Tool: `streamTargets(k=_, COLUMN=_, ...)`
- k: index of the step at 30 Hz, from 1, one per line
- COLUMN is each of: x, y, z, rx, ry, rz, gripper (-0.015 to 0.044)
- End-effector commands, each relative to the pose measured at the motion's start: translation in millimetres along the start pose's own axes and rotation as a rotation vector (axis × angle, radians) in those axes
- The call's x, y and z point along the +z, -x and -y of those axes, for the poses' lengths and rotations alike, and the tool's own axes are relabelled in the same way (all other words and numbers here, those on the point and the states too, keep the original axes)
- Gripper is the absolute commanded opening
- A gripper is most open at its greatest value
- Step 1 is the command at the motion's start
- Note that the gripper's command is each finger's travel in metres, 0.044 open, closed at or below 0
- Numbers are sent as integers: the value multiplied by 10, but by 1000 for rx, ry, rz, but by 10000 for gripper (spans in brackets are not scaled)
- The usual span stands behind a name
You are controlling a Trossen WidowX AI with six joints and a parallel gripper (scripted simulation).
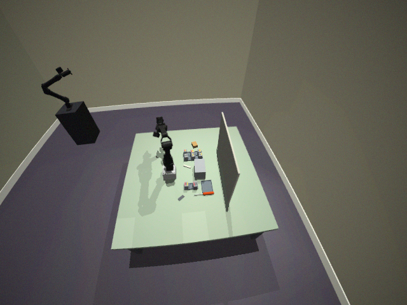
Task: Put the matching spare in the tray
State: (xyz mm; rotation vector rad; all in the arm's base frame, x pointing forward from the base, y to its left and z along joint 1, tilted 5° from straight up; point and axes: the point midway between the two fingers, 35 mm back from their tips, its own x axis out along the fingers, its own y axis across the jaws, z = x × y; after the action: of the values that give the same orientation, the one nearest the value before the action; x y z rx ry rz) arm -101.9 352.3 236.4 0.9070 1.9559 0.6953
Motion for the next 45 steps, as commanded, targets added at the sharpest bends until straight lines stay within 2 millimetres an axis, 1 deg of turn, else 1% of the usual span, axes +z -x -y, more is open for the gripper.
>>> streamTargets(k=1, x=383, y=26, z=-157, rx=4, ry=46, rz=112, gripper=440)
streamTargets(k=3, x=659, y=75, z=-243, rx=6, ry=65, rz=186, gripper=440)
streamTargets(k=5, x=837, y=117, z=-300, rx=0, ry=82, rz=235, gripper=440)
streamTargets(k=7, x=1062, y=183, z=-376, rx=-15, ry=108, rz=296, gripper=440)
streamTargets(k=10, x=1458, y=335, z=-485, rx=-52, ry=149, rz=399, gripper=440)
streamTargets(k=11, x=1610, y=414, z=-513, rx=-65, ry=158, rz=436, gripper=440)
streamTargets(k=14, x=2068, y=703, z=-566, rx=-114, ry=180, rz=546, gripper=440)
streamTargets(k=16, x=2339, y=912, z=-571, rx=-151, ry=188, rz=609, gripper=440)
streamTargets(k=18, x=2534, y=1076, z=-568, rx=-188, ry=197, rz=652, gripper=440)
streamTargets(k=20, x=2760, y=1282, z=-553, rx=-241, ry=207, rz=698, gripper=440)
streamTargets(k=23, x=3110, y=1679, z=-487, rx=-297, ry=158, rz=769, gripper=440)
streamTargets(k=26, x=3354, y=2018, z=-395, rx=-356, ry=132, rz=813, gripper=440)
streamTargets(k=31, x=3667, y=2593, z=-177, rx=-491, ry=130, rz=846, gripper=440)
streamTargets(k=34, x=3827, y=3054, z=47, rx=-590, ry=121, rz=844, gripper=440)
streamTargets(k=36, x=3893, y=3363, z=220, rx=-652, ry=111, rz=831, gripper=440)
streamTargets(k=38, x=3925, y=3667, z=409, rx=-707, ry=100, rz=808, gripper=440)
streamTargets(k=41, x=3919, y=4090, z=709, rx=-780, ry=88, rz=754, gripper=440)
streamTargets(k=44, x=3855, y=4480, z=1032, rx=-842, ry=92, rz=670, gripper=440)
streamTargets(k=45, x=3829, y=4571, z=1115, rx=-853, ry=94, rz=647, gripper=440)
